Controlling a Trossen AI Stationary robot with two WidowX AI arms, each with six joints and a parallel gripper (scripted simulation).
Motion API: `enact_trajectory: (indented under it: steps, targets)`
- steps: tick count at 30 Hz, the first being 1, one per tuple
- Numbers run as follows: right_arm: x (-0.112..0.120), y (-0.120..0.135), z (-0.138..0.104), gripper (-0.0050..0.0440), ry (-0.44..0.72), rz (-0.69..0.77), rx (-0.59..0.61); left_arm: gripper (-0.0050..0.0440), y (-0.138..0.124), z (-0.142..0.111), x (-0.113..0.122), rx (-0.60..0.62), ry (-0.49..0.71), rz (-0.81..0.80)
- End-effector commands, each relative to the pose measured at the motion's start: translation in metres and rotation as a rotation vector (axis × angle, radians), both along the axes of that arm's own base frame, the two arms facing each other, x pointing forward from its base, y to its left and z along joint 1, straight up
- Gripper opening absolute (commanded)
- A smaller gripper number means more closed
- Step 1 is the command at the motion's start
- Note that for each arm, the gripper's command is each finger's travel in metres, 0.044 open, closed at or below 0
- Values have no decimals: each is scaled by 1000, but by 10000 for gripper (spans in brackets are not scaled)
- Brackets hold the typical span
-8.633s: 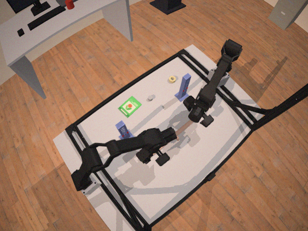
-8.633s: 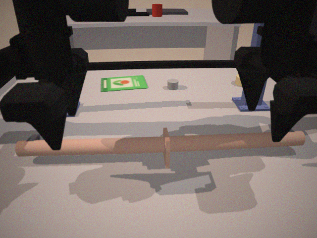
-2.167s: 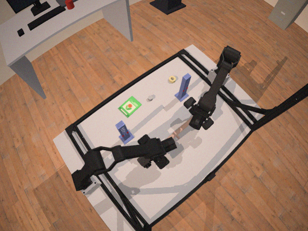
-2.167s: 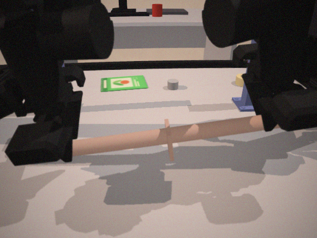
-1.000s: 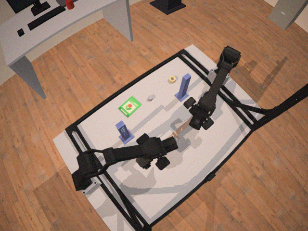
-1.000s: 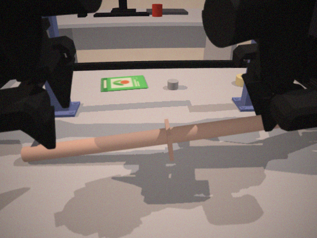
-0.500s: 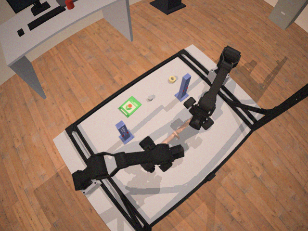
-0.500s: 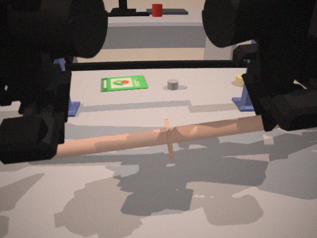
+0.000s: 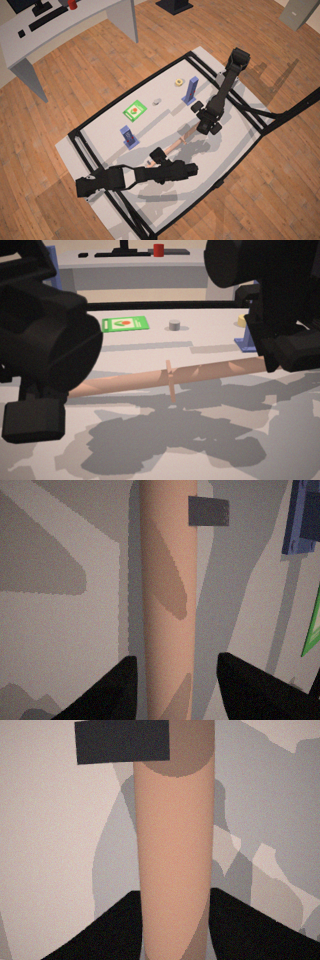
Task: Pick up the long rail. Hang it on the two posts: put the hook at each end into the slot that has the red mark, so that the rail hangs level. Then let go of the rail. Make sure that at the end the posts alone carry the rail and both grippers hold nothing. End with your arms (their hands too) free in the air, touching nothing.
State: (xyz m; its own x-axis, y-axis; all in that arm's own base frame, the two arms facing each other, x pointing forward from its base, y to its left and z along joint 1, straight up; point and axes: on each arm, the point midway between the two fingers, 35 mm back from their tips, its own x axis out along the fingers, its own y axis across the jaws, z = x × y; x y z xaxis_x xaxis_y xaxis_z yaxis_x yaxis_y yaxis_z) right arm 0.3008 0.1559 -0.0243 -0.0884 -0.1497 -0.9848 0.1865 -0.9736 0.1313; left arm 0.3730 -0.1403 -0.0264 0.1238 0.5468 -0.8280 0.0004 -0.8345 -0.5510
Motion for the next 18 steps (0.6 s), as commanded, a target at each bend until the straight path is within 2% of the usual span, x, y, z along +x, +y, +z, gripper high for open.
enact_trajectory:
  steps: [1,18]
  targets:
    - [1,0,1,0,-6,-2,-1,160,-1,-3,2,23,-6,2]
    - [1,0,1,0,-6,-2,-1,160,13,-23,4,23,-6,2]
